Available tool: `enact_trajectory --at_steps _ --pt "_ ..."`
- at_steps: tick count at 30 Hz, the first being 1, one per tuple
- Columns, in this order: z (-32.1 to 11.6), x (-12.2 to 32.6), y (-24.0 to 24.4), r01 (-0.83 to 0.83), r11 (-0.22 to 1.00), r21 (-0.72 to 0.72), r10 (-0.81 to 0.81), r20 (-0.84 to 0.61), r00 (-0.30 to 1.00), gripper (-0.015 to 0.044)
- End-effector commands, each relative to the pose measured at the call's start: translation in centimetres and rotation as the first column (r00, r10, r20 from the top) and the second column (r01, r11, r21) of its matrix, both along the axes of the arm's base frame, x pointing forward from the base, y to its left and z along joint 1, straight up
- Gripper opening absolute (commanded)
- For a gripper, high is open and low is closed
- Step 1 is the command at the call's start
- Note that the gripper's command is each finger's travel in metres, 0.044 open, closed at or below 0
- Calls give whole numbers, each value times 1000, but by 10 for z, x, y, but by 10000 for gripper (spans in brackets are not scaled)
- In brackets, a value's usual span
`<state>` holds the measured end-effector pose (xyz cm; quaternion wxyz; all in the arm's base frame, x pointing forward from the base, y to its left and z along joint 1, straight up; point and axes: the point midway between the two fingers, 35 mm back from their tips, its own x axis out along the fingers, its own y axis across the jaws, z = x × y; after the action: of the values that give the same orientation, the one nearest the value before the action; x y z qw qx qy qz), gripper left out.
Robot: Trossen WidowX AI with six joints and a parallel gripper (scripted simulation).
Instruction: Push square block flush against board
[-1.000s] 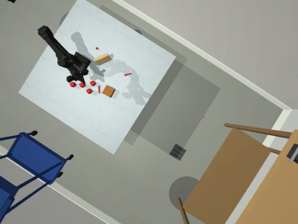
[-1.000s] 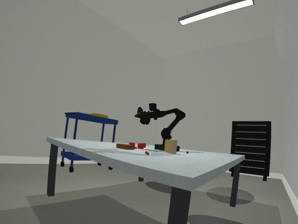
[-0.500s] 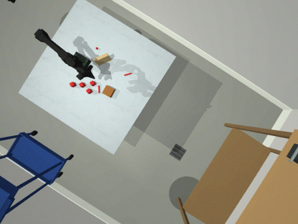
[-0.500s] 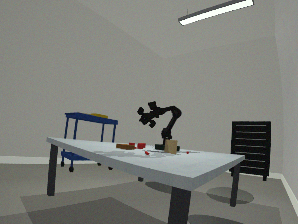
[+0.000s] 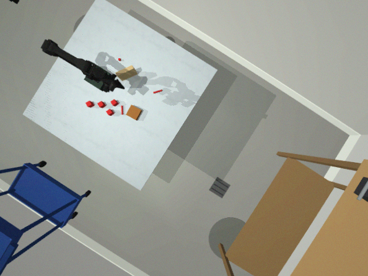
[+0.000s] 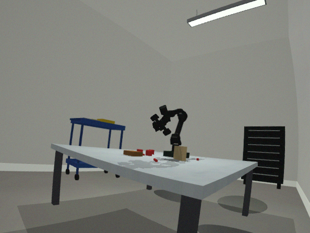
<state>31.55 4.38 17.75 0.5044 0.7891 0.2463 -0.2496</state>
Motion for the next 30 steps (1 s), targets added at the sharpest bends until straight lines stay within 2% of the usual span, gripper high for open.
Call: enact_trajectory --at_steps 1,15,30 --pt "-10 -4 18 -90 995 -47 86 -70 994 0" --pt "-32 -39 82 -456 874 -168 394 -306 867 0" --pt "-47 -94 133 -798 566 -206 607 -551 573 0"
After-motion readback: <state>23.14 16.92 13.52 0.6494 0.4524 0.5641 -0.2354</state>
